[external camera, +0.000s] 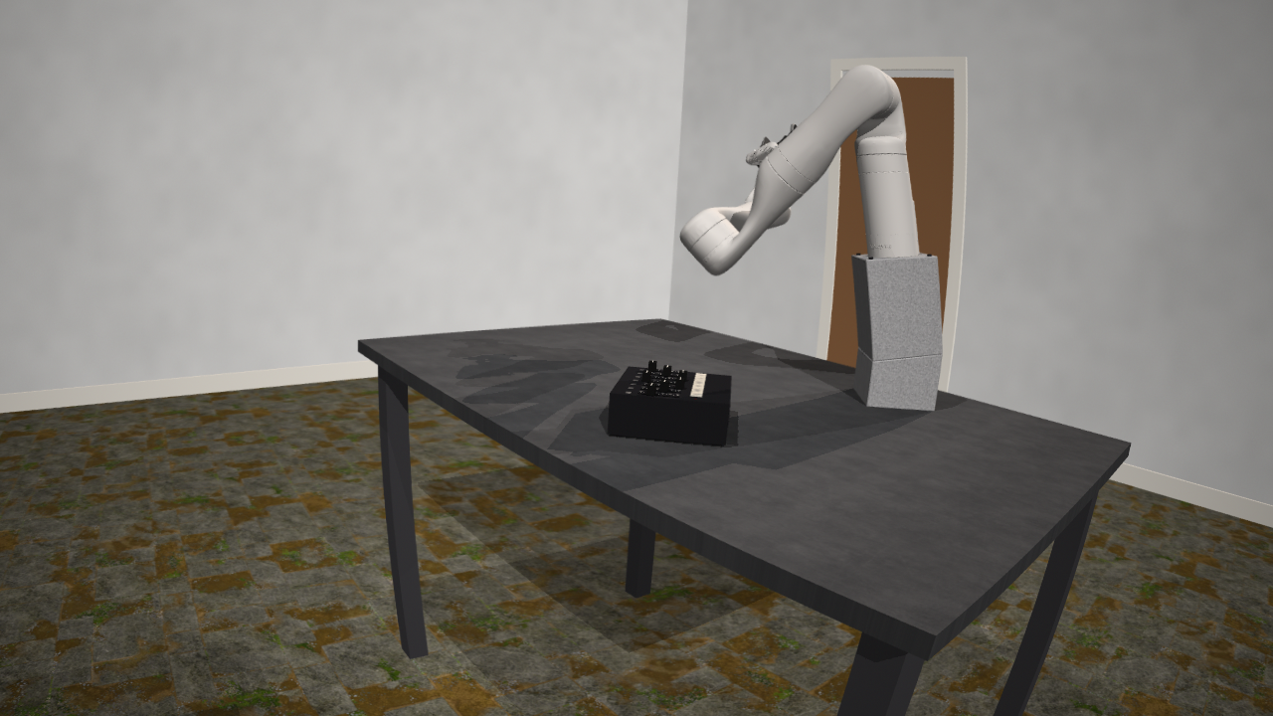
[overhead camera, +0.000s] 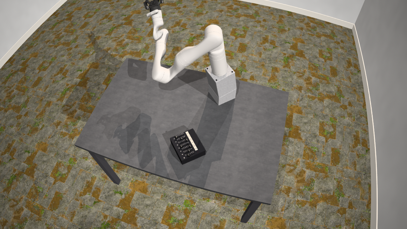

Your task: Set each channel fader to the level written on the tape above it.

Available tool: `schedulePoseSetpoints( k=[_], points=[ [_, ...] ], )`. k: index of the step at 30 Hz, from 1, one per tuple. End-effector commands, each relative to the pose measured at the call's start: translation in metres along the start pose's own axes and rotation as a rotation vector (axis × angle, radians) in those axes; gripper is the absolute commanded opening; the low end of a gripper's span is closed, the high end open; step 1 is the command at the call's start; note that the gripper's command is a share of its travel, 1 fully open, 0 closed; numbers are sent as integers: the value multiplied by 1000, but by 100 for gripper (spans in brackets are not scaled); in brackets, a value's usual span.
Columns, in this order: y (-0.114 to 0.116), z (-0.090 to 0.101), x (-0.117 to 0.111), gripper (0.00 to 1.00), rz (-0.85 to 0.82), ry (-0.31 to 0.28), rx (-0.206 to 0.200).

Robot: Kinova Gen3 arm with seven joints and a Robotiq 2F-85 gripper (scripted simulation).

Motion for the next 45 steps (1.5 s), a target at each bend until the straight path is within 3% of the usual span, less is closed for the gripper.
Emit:
schedulePoseSetpoints(
  k=[1, 20, 26, 36, 41, 45],
  points=[
    [0, -1, -1, 100, -1, 1, 1],
    [0, -1, -1, 100, -2, 1, 2],
    [2, 1, -4, 100, -35, -15, 23],
    [5, 16, -14, 100, -194, -99, 116],
    [2, 44, -18, 100, -364, -215, 208],
    [-10, 85, -18, 100, -527, -356, 287]
  ],
)
Point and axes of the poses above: the point where the finger pads meet when closed, its own z axis back along the fingers, its own y axis across the jaws, x = y × z, the point moved 4 cm from there along z, back along the fingers, and after that the axes turned 12 degrees about -z, right-handed, at the moved point
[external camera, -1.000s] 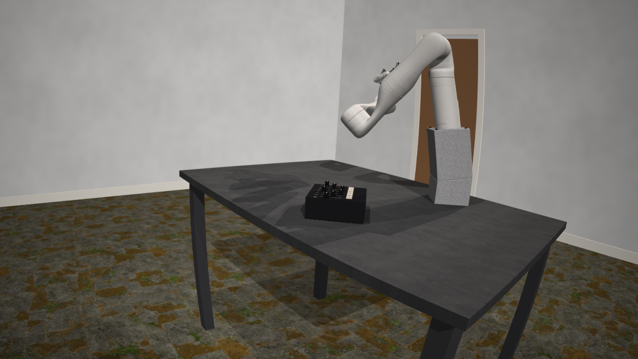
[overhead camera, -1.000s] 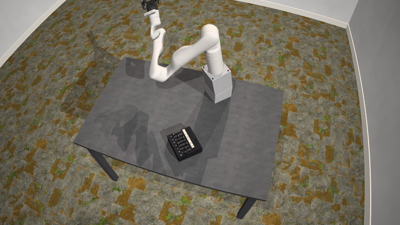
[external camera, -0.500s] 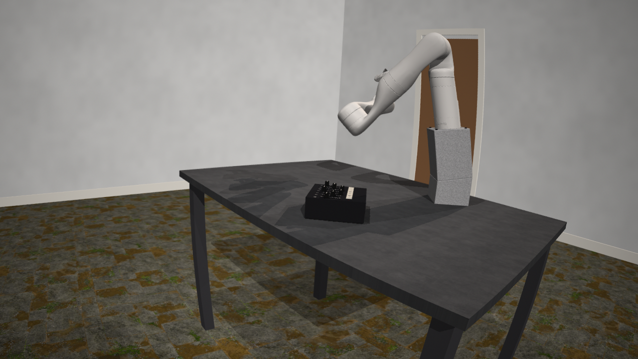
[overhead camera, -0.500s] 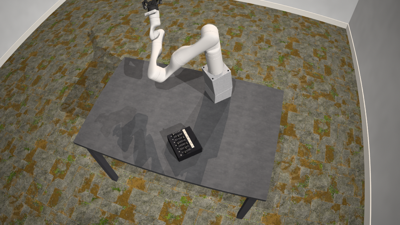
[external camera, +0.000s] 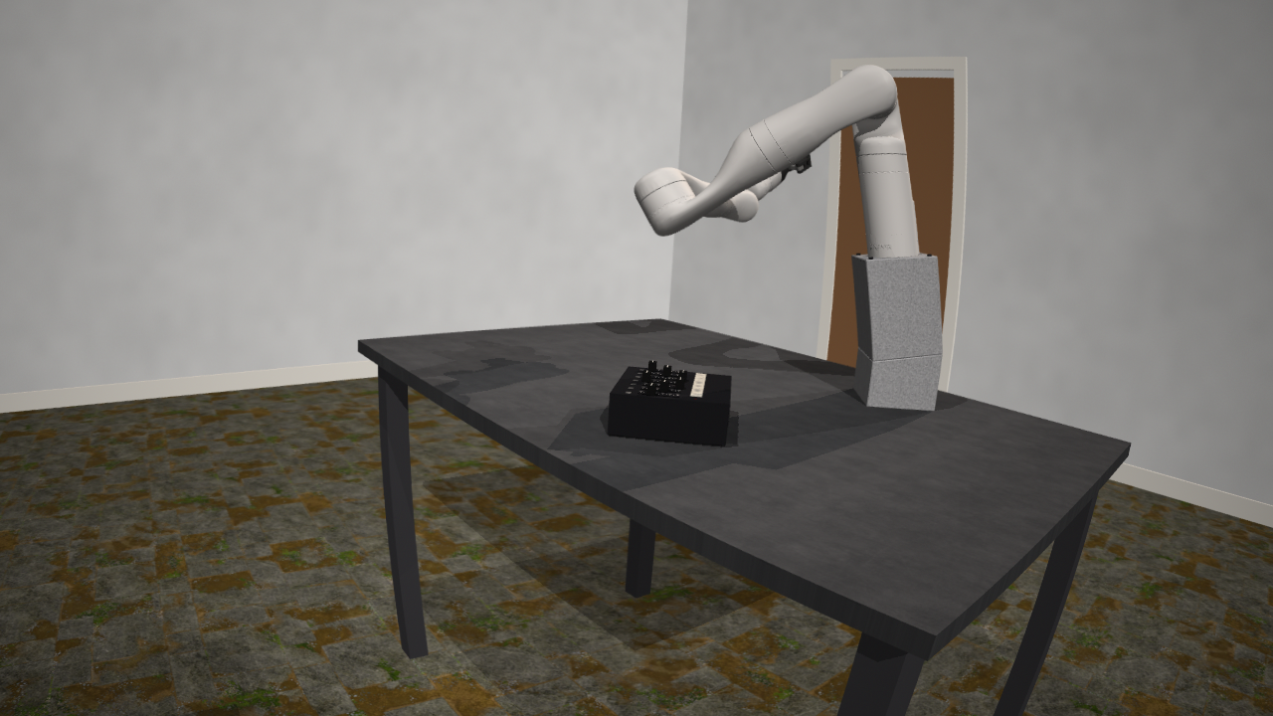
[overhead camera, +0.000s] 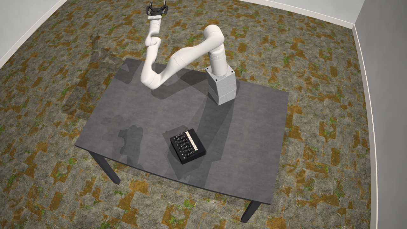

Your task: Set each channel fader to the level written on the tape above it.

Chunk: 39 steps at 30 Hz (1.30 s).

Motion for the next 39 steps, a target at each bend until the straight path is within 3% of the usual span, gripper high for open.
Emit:
schedulePoseSetpoints(
  k=[1, 2, 3, 6, 9, 10, 11, 12, 13, 14, 15, 16, 17, 18, 19, 20, 21, 23, 24, 25, 26, 27, 28, 29, 30, 31, 32, 33, 34, 36, 37, 39],
  points=[
    [-27, 46, -4, 100, -147, -117, 47],
    [-27, 46, -4, 100, -147, -117, 47],
    [-27, 61, 2, 100, -186, -163, 70],
    [-27, 61, 2, 100, -186, -163, 70],
    [-28, 116, 19, 100, -298, -318, 141],
    [-28, 116, 19, 100, -298, -318, 141],
    [-29, 138, 25, 100, -333, -375, 164],
    [-29, 138, 25, 100, -333, -375, 164],
    [-29, 161, 30, 100, -366, -433, 188],
    [-29, 161, 30, 100, -366, -433, 188],
    [-30, 186, 35, 100, -396, -494, 212],
    [-30, 186, 35, 100, -396, -494, 212],
    [-31, 212, 39, 100, -424, -557, 235],
    [-31, 212, 39, 100, -424, -557, 235],
    [-31, 240, 42, 100, -448, -621, 259],
    [-31, 240, 42, 100, -448, -621, 259],
    [-31, 269, 44, 100, -470, -686, 282],
    [-31, 269, 44, 100, -470, -686, 282],
    [-30, 300, 45, 100, -489, -751, 305],
    [-30, 300, 45, 100, -489, -751, 305],
    [-29, 330, 44, 100, -504, -818, 327],
    [-29, 330, 44, 100, -504, -818, 327],
    [-27, 362, 42, 100, -516, -884, 349],
    [-27, 362, 42, 100, -516, -884, 349],
    [-24, 393, 38, 100, -525, -950, 371],
    [-24, 393, 38, 100, -525, -950, 371],
    [-20, 425, 33, 100, -530, -1016, 392],
    [-20, 425, 33, 100, -530, -1016, 392],
    [-15, 455, 26, 100, -531, -1081, 412],
    [-15, 456, 26, 100, -531, -1081, 412],
    [-9, 487, 17, 100, -530, -1144, 432],
    [-9, 487, 17, 100, -530, -1144, 432]
  ],
)
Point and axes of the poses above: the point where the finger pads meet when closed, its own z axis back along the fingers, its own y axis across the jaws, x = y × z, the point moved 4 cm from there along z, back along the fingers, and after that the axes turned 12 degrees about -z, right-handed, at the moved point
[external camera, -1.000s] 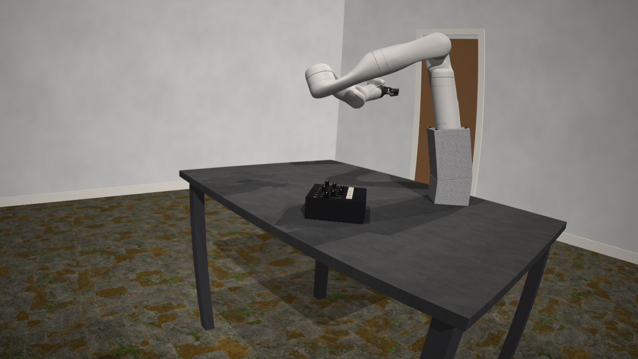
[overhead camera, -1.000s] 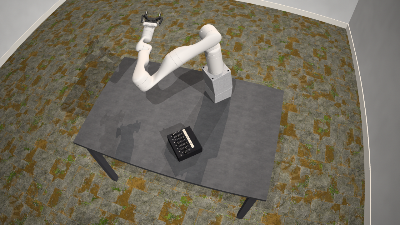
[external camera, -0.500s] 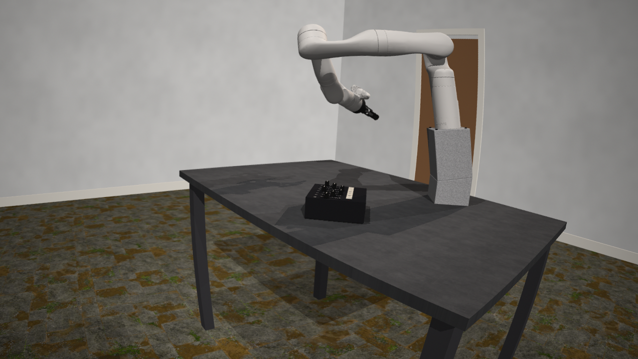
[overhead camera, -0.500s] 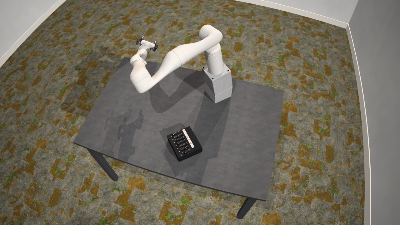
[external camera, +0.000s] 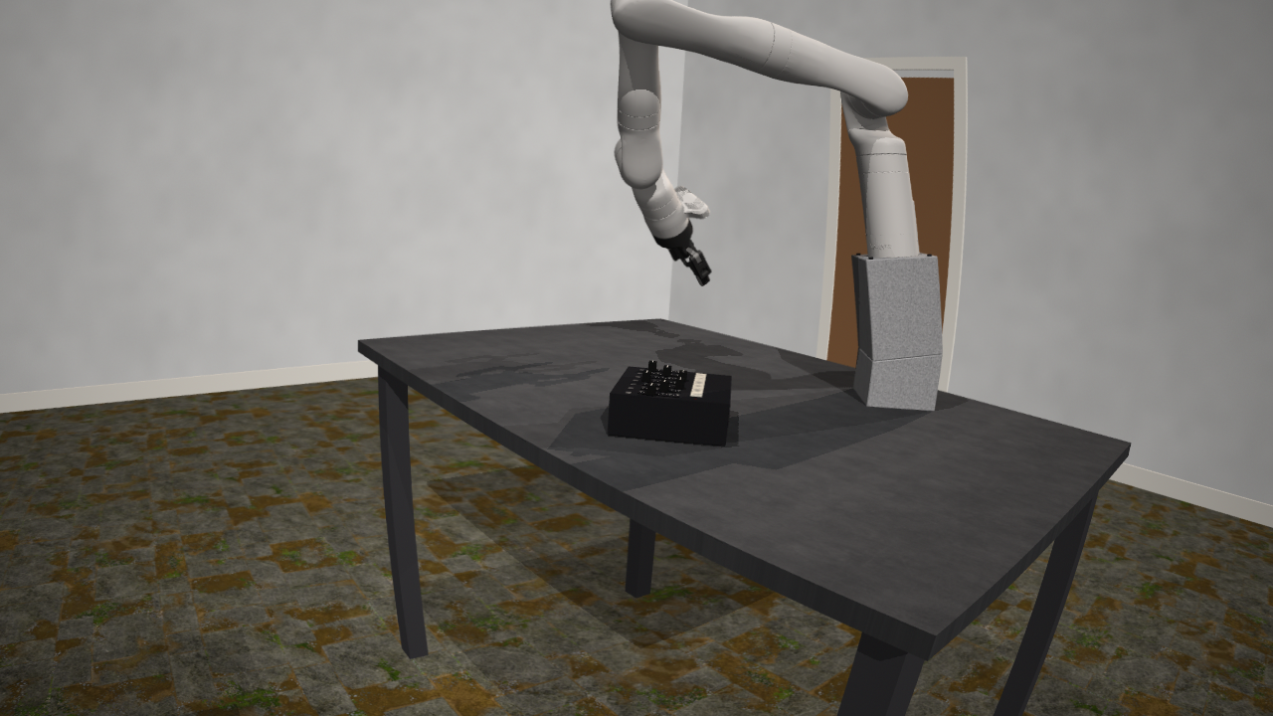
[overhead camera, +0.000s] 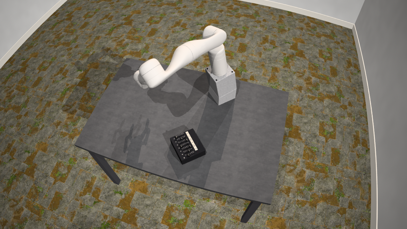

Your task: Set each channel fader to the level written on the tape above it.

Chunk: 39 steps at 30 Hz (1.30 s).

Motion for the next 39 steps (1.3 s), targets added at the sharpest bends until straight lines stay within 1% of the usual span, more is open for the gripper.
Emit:
schedulePoseSetpoints(
  k=[1, 2, 3, 4, 5, 6, 7, 8, 9, 10, 11, 12, 13, 14, 15, 16, 18, 19, 29, 30, 38, 39],
  points=[
    [2, 22, 13, 100, -1, -46, 2],
    [23, 42, 27, 100, -1, -99, 38],
    [23, 42, 27, 100, -1, -99, 38],
    [44, 62, 39, 100, 1, -150, 73],
    [44, 62, 39, 100, 1, -150, 73],
    [65, 83, 49, 100, 5, -199, 108],
    [65, 83, 49, 100, 5, -199, 108],
    [85, 105, 57, 100, 11, -245, 143],
    [85, 105, 57, 100, 11, -245, 143],
    [105, 126, 64, 100, 18, -288, 177],
    [105, 126, 64, 100, 18, -288, 177],
    [125, 147, 69, 100, 27, -329, 211],
    [125, 147, 69, 100, 27, -329, 211],
    [143, 168, 72, 100, 36, -368, 243],
    [143, 168, 72, 100, 36, -368, 243],
    [161, 188, 73, 100, 47, -403, 275],
    [161, 188, 73, 100, 47, -403, 275],
    [178, 207, 73, 100, 58, -436, 305],
    [178, 207, 73, 100, 58, -436, 305],
    [194, 225, 72, 100, 70, -466, 333],
    [194, 225, 72, 100, 70, -466, 333],
    [209, 242, 70, 100, 82, -494, 361]
  ],
)
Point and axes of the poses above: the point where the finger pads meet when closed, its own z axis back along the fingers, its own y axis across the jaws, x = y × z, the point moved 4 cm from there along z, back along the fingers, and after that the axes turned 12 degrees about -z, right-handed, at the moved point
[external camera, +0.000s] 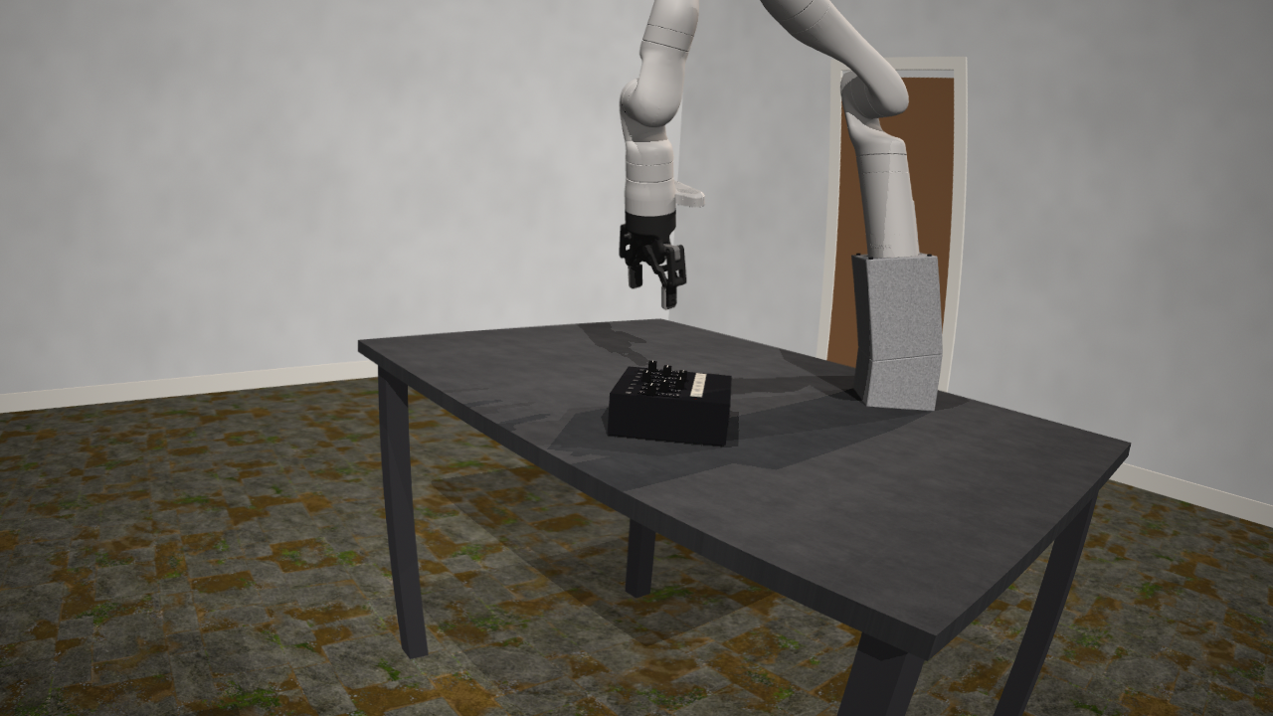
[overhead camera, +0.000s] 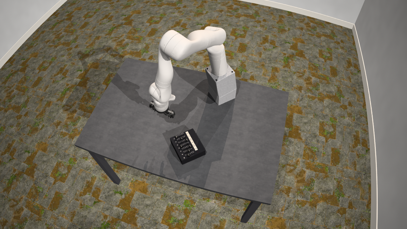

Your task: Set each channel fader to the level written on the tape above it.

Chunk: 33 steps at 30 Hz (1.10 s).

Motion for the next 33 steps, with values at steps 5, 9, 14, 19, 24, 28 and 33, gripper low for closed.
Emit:
schedulePoseSetpoints(
  k=[5, 9, 14, 19, 24, 28, 33],
  points=[
    [18, 11, 6, 100, 13, -27, 25],
    [36, 21, 11, 100, 22, -52, 52],
    [36, 21, 11, 100, 22, -52, 52],
    [53, 31, 14, 100, 32, -74, 78],
    [53, 31, 14, 100, 32, -74, 78],
    [69, 40, 17, 100, 42, -94, 102],
    [84, 49, 19, 100, 51, -112, 124]
  ],
)
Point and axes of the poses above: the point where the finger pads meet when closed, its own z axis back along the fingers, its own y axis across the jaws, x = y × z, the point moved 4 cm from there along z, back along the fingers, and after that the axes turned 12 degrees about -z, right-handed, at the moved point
